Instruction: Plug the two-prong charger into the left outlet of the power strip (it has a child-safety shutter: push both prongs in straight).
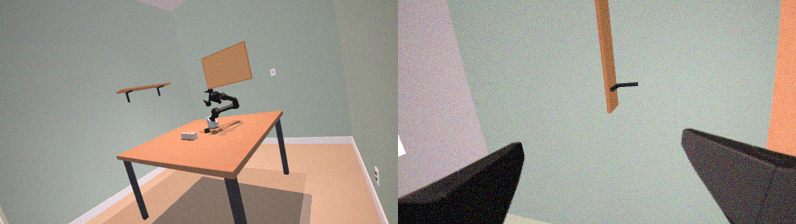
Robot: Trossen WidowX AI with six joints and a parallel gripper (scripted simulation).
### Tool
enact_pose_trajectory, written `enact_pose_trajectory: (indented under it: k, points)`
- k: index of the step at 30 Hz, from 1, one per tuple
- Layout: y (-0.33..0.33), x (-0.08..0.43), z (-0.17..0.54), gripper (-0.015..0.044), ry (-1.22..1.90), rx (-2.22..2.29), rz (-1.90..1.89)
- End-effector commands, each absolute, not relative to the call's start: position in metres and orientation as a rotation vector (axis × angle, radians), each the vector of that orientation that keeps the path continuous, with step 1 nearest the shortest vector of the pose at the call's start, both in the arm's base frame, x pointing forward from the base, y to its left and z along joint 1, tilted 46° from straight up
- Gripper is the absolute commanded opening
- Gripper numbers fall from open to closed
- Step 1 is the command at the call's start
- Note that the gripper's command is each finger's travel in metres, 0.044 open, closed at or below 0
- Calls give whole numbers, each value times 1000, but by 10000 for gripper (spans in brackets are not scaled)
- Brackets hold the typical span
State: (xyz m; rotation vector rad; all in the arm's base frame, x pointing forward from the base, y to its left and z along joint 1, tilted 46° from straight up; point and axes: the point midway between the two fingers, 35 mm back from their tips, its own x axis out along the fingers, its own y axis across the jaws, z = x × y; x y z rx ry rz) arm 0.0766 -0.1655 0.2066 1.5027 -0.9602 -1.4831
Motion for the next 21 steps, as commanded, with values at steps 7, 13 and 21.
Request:
enact_pose_trajectory:
  k: [7, 13, 21]
  points:
    - [-162, 93, 196, 440, -632, 1384, -1543]
    - [-159, 102, 188, 440, -431, 1300, -1556]
    - [-155, 114, 178, 440, -170, 1183, -1544]
